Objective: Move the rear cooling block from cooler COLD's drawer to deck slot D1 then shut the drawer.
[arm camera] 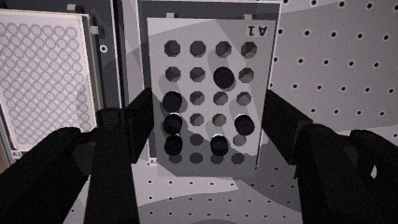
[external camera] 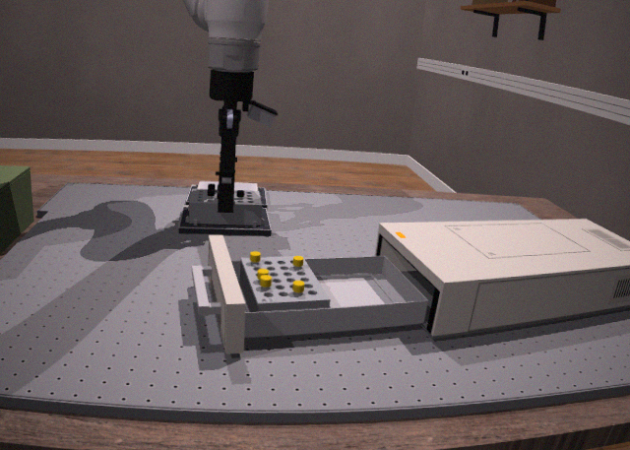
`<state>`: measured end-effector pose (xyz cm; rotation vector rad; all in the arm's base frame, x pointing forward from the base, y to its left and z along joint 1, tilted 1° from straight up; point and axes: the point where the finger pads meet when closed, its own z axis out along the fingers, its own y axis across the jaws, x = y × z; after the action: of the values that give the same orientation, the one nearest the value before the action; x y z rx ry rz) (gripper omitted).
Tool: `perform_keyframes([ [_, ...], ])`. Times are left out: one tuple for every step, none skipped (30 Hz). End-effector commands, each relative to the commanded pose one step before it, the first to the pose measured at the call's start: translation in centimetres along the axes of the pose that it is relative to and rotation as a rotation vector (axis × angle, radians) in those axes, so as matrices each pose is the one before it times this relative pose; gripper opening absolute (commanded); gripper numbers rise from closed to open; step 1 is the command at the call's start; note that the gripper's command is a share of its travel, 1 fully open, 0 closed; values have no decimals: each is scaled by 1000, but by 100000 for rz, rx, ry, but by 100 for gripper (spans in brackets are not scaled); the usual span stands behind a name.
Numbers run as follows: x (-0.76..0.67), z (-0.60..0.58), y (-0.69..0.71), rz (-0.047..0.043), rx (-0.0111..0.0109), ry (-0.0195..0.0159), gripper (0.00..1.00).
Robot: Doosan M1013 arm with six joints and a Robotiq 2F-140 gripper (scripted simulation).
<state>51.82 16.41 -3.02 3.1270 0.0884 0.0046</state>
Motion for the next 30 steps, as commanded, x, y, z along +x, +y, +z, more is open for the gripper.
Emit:
perform_keyframes([
  [47,-55,-18,13,53,105,25],
  [0,0,0,0,0,0,26],
  [0,0,0,0,0,0,28],
  [0,0,0,0,0,0,29],
  [0,0,0,0,0,0,31],
  [0,0,0,0,0,0,32],
  [0,0,0,0,0,0,34],
  [0,0,0,0,0,0,35],
  [0,0,0,0,0,0,37],
  [0,0,0,0,0,0,38],
  [0,0,0,0,0,0,40],
  [0,0,0,0,0,0,41],
  [0,0,0,0,0,0,41],
  [0,0,0,0,0,0,41],
  [0,0,0,0,0,0,43],
  [0,0,0,0,0,0,44],
  [0,0,0,0,0,0,46],
  [0,0,0,0,0,0,47],
  [0,0,0,0,0,0,49],
  [0,0,0,0,0,0,50],
  [0,0,0,0,0,0,52],
  [0,0,0,0,0,0,53],
  [0,0,0,0,0,0,55],
  [0,0,0,0,0,0,56],
  [0,0,0,0,0,0,58],
  [0,0,0,0,0,0,59],
  [0,0,0,0,0,0,61],
  [0,0,0,0,0,0,62],
  [0,0,0,0,0,0,64],
  [0,0,0,0,0,0,64],
])
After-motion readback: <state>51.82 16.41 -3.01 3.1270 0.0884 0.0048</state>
